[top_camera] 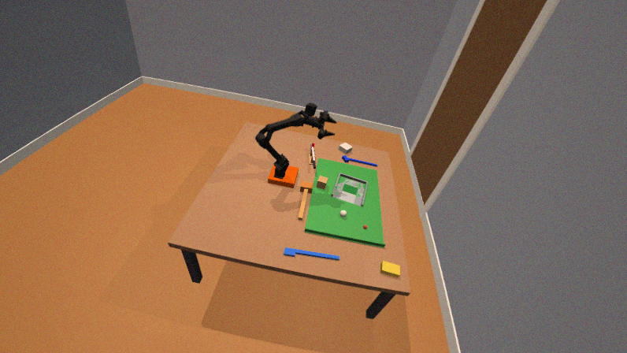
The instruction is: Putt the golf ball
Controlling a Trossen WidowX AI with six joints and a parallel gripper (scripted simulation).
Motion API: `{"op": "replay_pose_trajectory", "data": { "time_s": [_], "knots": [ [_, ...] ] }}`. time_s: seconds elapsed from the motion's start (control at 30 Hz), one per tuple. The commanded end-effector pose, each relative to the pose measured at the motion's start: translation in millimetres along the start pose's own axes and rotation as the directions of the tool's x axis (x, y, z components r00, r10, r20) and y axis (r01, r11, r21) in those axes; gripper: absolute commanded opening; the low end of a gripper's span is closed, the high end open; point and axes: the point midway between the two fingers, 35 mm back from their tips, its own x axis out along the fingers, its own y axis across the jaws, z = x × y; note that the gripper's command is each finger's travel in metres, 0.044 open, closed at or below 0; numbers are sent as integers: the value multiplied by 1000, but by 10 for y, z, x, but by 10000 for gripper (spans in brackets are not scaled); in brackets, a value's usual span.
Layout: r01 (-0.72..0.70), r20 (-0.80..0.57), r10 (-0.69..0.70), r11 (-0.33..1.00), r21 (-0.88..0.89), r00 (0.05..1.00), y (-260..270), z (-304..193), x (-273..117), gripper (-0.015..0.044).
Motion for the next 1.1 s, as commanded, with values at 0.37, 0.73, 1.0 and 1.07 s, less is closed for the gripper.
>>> {"op": "replay_pose_trajectory", "data": {
  "time_s": [0.37, 0.73, 1.0, 1.07],
  "knots": [
    [-687, -748, -139, 315, -654, 649, -417, -1963, 422, 440],
    [-982, -982, -151, -167, -89, 115, -774, -2838, -9, 440],
    [-982, -982, -151, -168, -88, 114, -765, -2845, -21, 440],
    [-982, -982, -151, -168, -88, 114, -755, -2850, -31, 440]
  ]
}}
